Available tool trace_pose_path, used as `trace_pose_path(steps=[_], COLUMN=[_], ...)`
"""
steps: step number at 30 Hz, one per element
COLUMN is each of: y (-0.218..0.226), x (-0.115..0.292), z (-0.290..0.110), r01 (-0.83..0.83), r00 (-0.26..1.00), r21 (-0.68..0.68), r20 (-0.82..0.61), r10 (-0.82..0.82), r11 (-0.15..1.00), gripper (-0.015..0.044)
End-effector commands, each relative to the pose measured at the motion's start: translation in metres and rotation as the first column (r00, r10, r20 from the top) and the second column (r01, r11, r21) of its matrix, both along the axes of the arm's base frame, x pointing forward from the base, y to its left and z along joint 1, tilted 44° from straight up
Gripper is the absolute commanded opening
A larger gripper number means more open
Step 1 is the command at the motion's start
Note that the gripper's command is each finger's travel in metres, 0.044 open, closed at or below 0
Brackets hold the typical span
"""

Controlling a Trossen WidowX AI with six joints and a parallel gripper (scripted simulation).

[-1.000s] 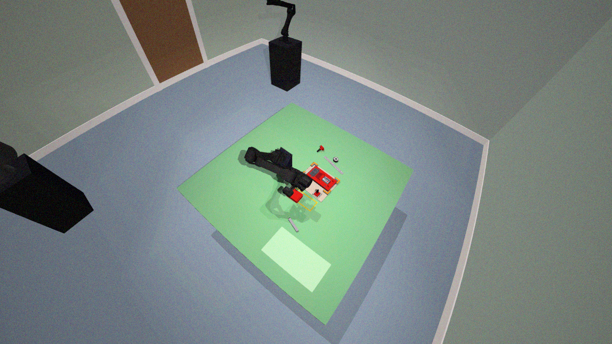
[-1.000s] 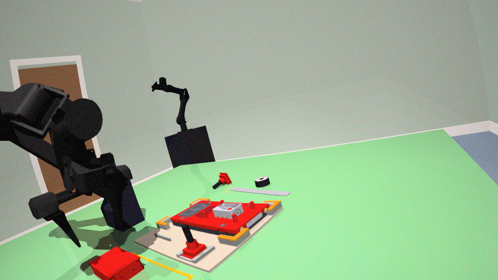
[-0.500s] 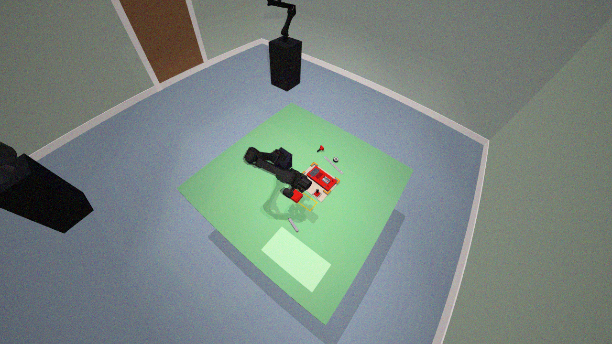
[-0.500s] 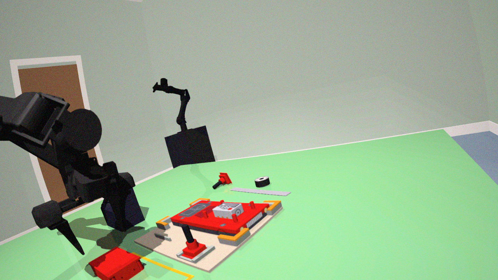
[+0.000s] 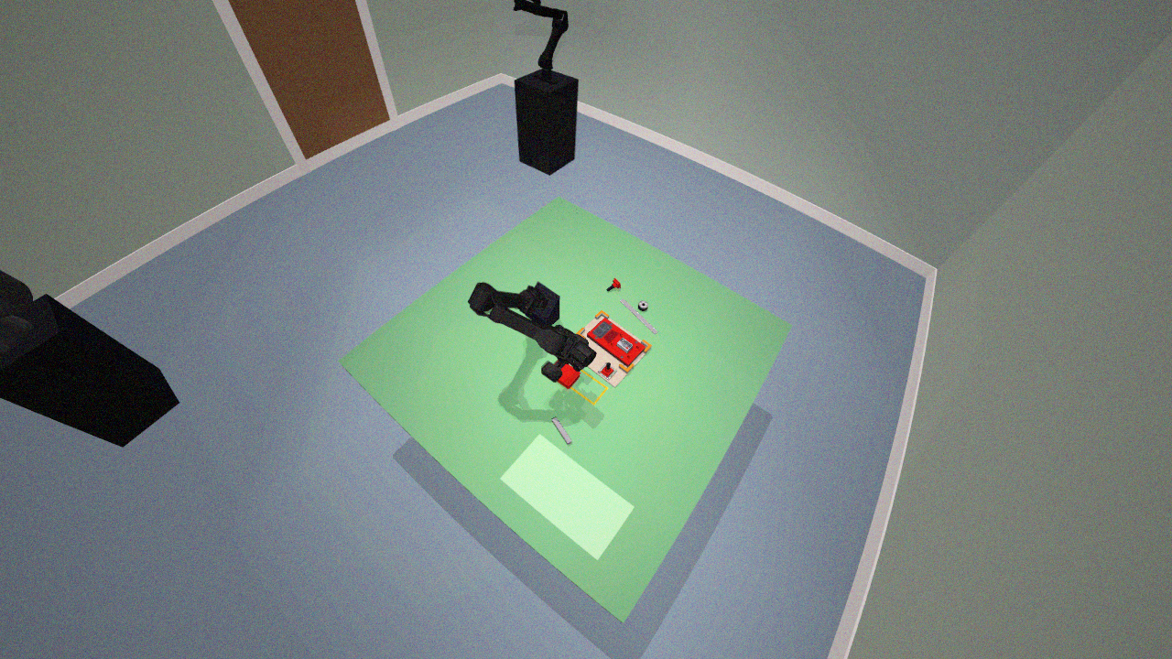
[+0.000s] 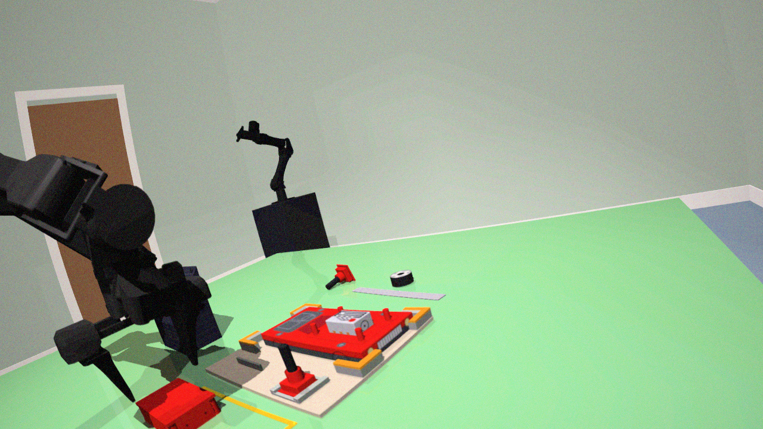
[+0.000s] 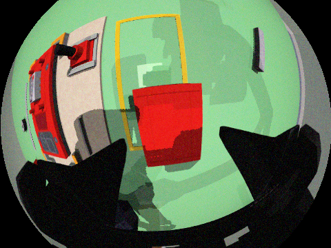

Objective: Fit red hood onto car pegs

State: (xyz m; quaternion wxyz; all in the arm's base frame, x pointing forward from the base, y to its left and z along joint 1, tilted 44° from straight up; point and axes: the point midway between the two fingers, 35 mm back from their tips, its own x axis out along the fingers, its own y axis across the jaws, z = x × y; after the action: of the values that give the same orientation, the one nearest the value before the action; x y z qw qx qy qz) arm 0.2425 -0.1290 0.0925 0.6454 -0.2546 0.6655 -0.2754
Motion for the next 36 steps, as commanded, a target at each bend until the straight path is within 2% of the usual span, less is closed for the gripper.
trace_pose_path(steps=[1,36], y=[-0.003,-0.02], x=[-0.002,-0.005], z=[-0.004,-0.02], r01=[0.0,0.0], r00=[1.0,1.0], r21=[-0.003,-0.006], r20=[-0.007,-0.007], r10=[0.0,0.0], r11=[1.0,1.0], gripper=[0.044,0.044])
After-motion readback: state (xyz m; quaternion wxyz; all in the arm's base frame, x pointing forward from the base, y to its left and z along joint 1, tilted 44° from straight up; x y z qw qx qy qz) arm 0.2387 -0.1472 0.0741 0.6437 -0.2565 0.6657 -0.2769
